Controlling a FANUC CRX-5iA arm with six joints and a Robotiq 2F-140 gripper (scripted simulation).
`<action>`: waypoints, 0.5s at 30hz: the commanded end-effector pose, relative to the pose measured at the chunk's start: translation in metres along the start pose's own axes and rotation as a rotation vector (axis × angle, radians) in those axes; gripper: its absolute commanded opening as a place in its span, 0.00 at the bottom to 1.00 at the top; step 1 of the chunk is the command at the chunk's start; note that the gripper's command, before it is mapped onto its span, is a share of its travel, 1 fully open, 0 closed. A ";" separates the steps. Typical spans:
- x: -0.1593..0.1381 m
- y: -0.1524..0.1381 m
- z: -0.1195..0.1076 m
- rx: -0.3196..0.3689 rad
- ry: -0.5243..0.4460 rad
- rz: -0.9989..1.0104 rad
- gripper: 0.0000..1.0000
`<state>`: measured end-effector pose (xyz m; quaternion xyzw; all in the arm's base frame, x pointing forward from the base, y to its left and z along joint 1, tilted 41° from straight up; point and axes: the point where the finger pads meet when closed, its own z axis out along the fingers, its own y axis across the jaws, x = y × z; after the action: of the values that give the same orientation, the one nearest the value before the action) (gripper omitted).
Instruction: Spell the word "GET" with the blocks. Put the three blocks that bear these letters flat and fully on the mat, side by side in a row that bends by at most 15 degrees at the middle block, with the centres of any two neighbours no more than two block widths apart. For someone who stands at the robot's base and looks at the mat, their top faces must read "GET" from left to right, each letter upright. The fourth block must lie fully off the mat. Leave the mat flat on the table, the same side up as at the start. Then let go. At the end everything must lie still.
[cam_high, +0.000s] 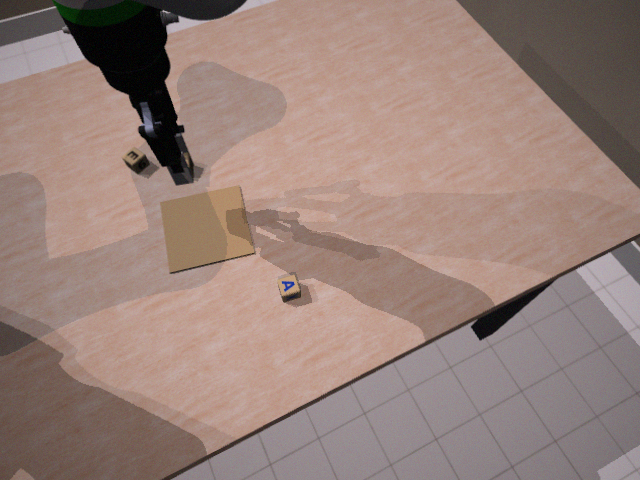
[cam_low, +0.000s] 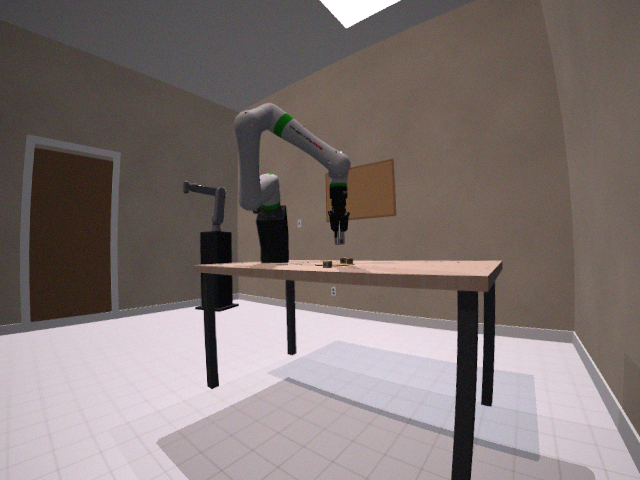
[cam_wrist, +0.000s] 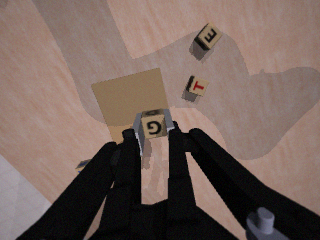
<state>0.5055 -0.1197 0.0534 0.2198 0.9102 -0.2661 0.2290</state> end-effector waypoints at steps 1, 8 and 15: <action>0.001 0.003 0.000 -0.007 0.007 -0.139 0.16; 0.002 0.005 0.000 -0.007 0.007 -0.222 0.16; 0.002 0.005 0.000 -0.007 0.007 -0.222 0.16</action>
<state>0.5062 -0.1157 0.0508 0.1184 0.9305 -0.2861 0.1960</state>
